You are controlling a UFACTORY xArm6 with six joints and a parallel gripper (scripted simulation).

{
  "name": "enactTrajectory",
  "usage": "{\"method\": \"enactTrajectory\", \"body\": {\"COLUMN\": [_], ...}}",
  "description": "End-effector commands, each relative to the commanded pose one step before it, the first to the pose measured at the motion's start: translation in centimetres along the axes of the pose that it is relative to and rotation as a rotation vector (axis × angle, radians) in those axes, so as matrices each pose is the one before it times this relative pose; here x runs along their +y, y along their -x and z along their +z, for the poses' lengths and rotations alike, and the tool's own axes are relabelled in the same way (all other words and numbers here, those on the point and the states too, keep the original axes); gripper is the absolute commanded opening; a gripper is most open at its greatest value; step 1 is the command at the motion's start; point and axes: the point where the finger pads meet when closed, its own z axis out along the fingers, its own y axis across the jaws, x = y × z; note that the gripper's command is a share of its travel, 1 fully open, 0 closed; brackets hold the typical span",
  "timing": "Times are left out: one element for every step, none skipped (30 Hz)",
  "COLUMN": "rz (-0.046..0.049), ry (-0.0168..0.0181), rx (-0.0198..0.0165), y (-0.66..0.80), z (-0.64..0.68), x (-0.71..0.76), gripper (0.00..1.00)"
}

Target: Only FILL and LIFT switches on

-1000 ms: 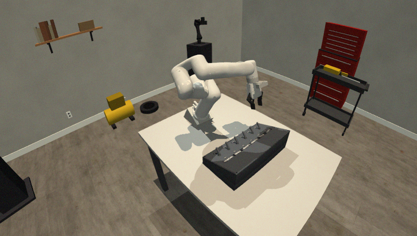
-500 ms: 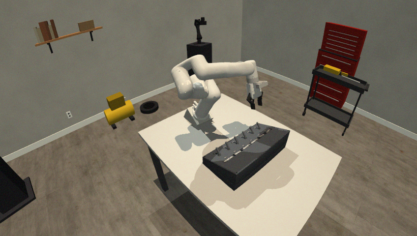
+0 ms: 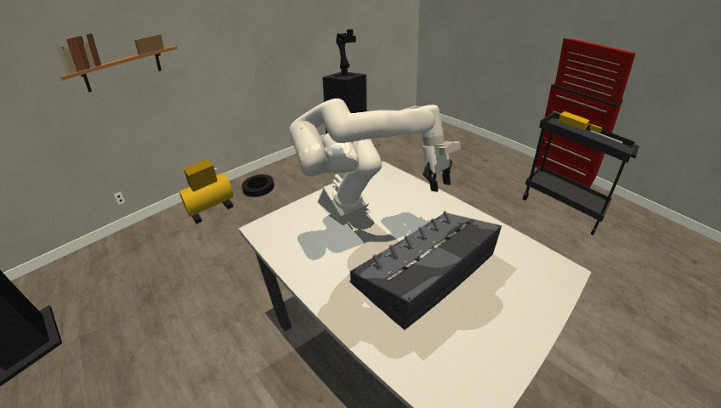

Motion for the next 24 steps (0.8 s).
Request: {"method": "enactTrajectory", "body": {"rz": [-0.00003, 0.0, -0.00001, -0.00001, -0.00001, 0.0, -0.00001, 0.0, 0.0, 0.00002, -0.00002, -0.00001, 0.0, 0.0, 0.0, 0.0, 0.0, 0.0, 0.0, 0.00001, 0.0, -0.00001, 0.0, 0.00002], "ry": [-0.0052, 0.0, -0.00001, -0.00001, -0.00002, -0.00003, -0.00002, 0.0, 0.0, 0.0, 0.0, 0.0, 0.0, 0.0, 0.0, 0.0, 0.0, 0.0, 0.0, 0.0, 0.0, 0.00001, 0.0, -0.00001], "rx": [0.00032, 0.0, -0.00001, -0.00002, -0.00002, -0.00001, -0.00001, 0.0, 0.0, 0.00001, -0.00001, 0.0, 0.0, 0.0, 0.0, 0.0, 0.0, 0.0, 0.0, 0.0, 0.0, 0.00001, 0.00001, -0.00001], "y": [-0.174, 0.0, 0.0, 0.0, 0.0, 0.0, 0.0, 0.0, 0.0, 0.0, 0.0, 0.0, 0.0, 0.0, 0.0, 0.0, 0.0, 0.0, 0.0, 0.0, 0.0, 0.0, 0.0, 0.0], "z": [-0.168, 0.015, 0.038, 0.07, 0.106, 0.147, 0.19, 0.233, 0.275, 0.315, 0.353, 0.385, 0.0, 0.0, 0.41, 0.427, 0.437, 0.439, 0.434, 0.42, 0.4, 0.372, 0.338, 0.299], "x": [0.873, 0.0, -0.001, -0.001, 0.0, 0.001, 0.0, 0.0, 0.0, 0.002, -0.001, 0.0, 0.0, 0.0, 0.0, 0.0, 0.0, 0.0, 0.0, 0.001, 0.0, -0.001, 0.0, 0.001], "gripper": [1.0, 1.0, 1.0, 1.0, 1.0, 1.0, 1.0, 1.0, 1.0, 1.0, 1.0, 1.0, 1.0, 1.0, 1.0, 1.0, 1.0, 1.0, 1.0, 1.0, 1.0, 1.0, 1.0, 1.0]}}
